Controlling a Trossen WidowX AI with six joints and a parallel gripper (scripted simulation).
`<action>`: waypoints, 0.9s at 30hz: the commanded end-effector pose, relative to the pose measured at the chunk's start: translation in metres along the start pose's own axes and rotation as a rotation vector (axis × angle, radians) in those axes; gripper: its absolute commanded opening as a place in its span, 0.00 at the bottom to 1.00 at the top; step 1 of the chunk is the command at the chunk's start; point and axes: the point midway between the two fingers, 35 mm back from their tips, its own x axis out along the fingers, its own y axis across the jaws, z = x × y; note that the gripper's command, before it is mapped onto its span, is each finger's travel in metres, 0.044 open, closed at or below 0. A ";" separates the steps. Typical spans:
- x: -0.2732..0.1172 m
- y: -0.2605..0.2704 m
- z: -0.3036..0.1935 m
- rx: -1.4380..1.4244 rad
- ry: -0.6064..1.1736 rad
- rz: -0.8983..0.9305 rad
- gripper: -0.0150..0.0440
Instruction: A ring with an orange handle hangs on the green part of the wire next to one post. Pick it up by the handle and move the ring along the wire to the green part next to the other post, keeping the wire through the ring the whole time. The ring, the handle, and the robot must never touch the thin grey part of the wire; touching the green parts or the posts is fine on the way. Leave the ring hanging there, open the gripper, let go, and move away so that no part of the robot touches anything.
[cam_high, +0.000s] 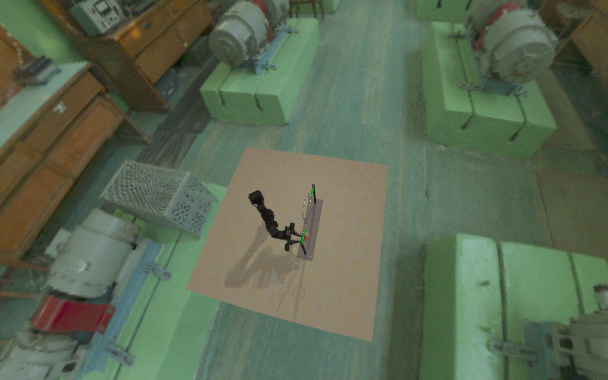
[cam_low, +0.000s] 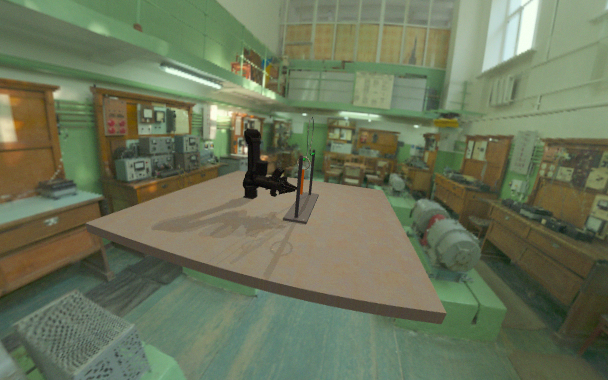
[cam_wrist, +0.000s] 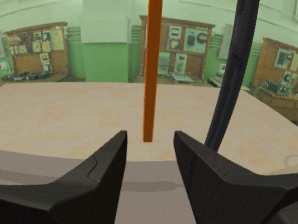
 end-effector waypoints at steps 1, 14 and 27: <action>0.009 -0.003 0.001 0.002 -0.002 -0.003 0.53; 0.029 -0.003 0.002 0.001 -0.003 -0.003 0.53; 0.049 -0.001 0.002 0.002 -0.007 -0.003 0.53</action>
